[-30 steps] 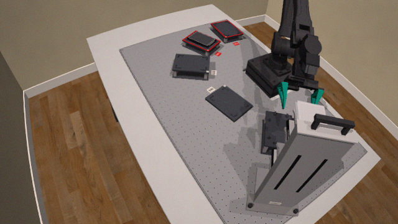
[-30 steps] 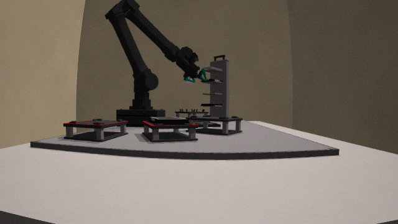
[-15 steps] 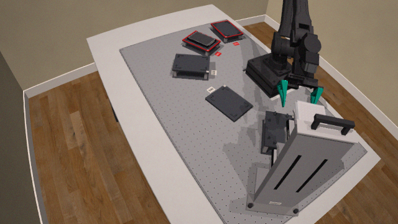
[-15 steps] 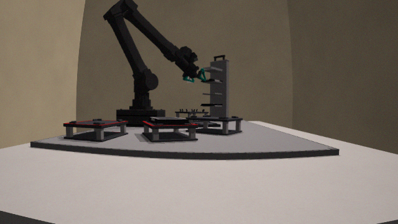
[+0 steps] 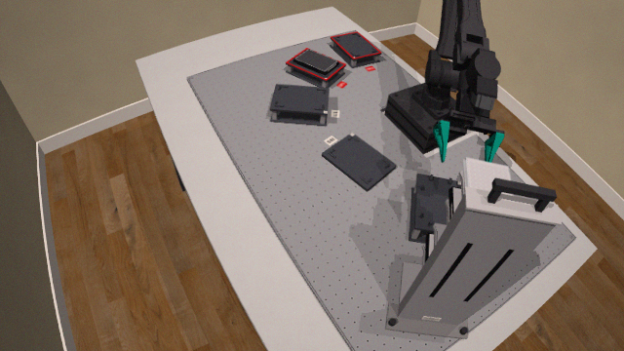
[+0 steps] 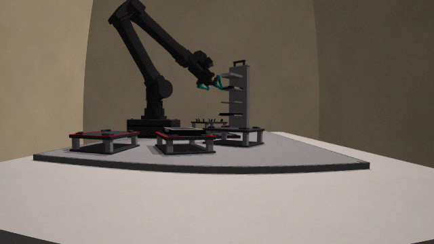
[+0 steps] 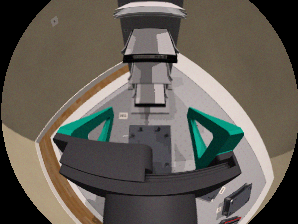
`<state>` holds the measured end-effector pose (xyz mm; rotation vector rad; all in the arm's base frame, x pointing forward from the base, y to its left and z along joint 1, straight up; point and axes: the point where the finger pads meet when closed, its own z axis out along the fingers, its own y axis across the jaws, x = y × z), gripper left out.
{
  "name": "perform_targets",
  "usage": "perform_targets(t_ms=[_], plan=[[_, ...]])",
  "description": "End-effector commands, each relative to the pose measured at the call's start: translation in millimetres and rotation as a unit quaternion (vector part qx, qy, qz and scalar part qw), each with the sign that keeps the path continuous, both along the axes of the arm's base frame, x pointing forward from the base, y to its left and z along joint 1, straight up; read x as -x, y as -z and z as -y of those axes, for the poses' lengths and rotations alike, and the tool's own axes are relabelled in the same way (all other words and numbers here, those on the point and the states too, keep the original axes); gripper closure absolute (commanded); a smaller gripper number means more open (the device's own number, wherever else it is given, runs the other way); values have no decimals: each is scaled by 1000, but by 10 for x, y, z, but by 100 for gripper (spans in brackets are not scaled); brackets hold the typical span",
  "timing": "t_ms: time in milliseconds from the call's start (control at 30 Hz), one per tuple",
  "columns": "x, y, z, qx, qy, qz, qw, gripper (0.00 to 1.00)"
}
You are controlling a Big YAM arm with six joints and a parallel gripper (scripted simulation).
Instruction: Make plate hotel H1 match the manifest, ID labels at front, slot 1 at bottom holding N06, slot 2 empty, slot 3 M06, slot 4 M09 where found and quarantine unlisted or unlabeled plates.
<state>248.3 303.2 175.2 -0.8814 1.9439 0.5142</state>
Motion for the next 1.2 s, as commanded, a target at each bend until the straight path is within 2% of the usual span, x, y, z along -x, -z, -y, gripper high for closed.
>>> perform_targets(t_ms=[0, 300, 433, 500, 533, 567, 600, 900, 1000, 1067, 1100, 1133, 1167], plan=[[-22, -48, -62, -11, -1, 8, 1000, 0], [-28, 65, -78, -14, -2, 10, 1000, 0], [-11, 173, -59, -11, -2, 8, 1000, 0], [-11, 173, -59, -11, -2, 8, 1000, 0], [-84, -44, -155, -28, -2, 21, 999, 0], [-32, 144, -89, -15, -2, 11, 1000, 0], [-9, 224, -58, -11, -2, 8, 1000, 0], [-21, 334, -76, -14, -2, 10, 1000, 0], [-1, 429, -51, -11, -2, 7, 1000, 0], [-1, 429, -51, -11, -2, 7, 1000, 0], [-66, 292, -133, -22, -2, 16, 1000, 0], [-15, 430, -68, -13, -2, 9, 1000, 0], [0, 480, -49, -11, -2, 7, 1000, 0]])
